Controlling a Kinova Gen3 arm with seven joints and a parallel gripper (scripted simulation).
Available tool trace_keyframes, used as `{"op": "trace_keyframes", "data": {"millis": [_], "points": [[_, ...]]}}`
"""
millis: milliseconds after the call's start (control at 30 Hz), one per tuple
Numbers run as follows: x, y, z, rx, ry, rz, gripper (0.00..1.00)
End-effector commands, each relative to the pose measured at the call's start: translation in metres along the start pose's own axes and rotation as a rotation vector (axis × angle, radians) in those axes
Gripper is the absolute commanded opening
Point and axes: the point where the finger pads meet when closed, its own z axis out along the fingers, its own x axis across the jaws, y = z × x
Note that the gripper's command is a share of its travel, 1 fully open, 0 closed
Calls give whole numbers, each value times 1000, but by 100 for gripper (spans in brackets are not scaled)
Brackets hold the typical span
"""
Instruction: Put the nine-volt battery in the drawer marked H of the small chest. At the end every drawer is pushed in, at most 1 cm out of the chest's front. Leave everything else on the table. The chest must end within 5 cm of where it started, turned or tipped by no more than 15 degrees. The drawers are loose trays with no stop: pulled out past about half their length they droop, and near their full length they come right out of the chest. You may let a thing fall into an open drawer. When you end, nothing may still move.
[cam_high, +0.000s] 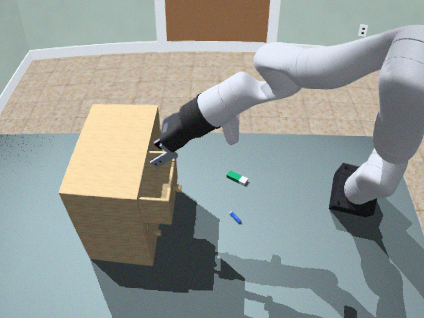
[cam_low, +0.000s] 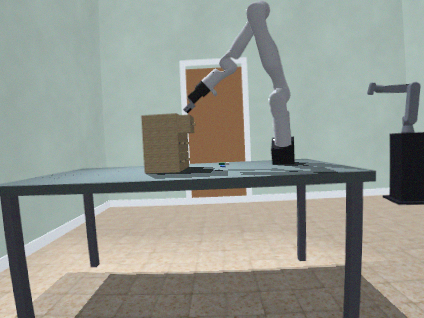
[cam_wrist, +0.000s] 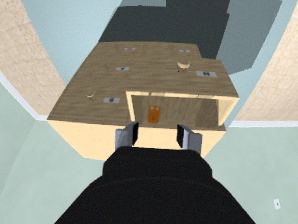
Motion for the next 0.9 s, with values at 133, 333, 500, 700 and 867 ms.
{"op": "trace_keyframes", "data": {"millis": [133, 333, 500, 700, 867], "points": [[0, 1, -1, -2, -1, 0, 100], [0, -3, -6, -2, -1, 0, 100], [0, -14, -21, -2, -1, 0, 100], [0, -32, -45, -2, -1, 0, 100], [0, -49, -69, -2, -1, 0, 100]]}}
